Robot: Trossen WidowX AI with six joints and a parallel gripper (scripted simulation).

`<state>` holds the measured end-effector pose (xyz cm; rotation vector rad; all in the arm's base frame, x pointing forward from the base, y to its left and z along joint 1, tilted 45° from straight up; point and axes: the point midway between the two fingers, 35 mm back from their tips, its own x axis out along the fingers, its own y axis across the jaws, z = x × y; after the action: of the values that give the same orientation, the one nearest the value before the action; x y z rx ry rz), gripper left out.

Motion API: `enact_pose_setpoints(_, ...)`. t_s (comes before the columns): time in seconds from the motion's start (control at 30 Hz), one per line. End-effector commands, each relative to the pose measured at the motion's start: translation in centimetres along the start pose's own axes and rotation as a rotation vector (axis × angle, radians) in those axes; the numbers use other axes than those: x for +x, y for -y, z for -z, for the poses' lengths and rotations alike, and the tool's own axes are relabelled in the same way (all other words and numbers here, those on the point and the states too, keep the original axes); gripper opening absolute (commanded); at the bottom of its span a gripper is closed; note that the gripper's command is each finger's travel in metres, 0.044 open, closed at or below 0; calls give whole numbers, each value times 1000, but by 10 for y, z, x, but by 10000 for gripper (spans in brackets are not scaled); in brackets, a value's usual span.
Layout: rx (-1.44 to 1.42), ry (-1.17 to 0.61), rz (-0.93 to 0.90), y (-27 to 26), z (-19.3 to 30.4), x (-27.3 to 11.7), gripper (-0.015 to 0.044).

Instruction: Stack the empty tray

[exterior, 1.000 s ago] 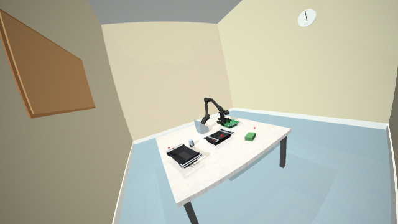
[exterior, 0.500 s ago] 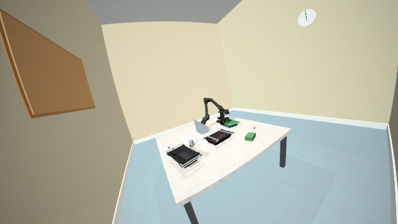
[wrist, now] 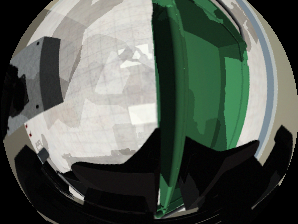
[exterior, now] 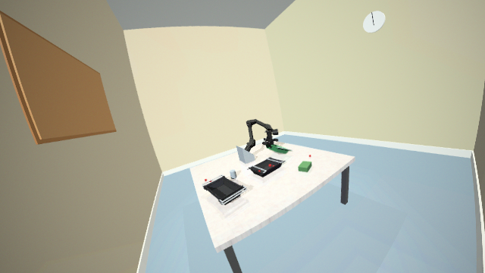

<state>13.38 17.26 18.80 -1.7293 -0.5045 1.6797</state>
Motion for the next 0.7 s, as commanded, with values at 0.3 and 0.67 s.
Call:
enact_pose_setpoints(0.3, -23, -9, 23, 12, 2, -23, 0)
enact_pose_setpoints(0.67, -25, -8, 14, 27, 8, -66, 0)
